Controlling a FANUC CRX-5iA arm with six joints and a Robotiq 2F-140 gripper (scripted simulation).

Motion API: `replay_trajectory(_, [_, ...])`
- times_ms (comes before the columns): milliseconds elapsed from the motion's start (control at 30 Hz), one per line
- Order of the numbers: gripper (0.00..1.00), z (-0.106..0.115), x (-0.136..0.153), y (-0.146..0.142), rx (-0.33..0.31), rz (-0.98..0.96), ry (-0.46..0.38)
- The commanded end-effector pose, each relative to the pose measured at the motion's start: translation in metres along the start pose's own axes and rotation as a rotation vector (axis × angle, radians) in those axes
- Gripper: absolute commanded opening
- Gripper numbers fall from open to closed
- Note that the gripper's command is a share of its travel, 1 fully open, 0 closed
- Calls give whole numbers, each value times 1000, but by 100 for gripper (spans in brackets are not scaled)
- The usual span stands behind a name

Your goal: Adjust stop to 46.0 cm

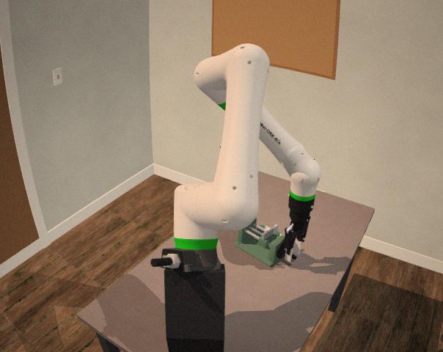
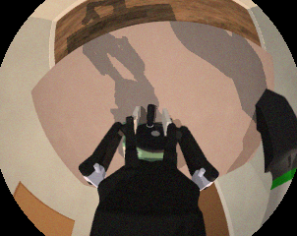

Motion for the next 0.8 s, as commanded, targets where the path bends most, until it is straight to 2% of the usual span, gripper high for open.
replay_trajectory(0, [33, -5, 0, 0, 0, 0, 0])
replay_trajectory(200, [33, -13, 0, 0, 0, 0, 0])
replay_trajectory(700, [33, -14, 0, 0, 0, 0, 0])
replay_trajectory(733, [4, -14, 0, 0, 0, 0, 0])
replay_trajectory(767, [4, -14, 0, 0, 0, 0, 0])
Point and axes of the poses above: the point where the finger pads meet when closed, its own z axis back along the fingers, its own y axis across the jaws, x = y × z, the point moved 5 cm from there along z, back along the fingers
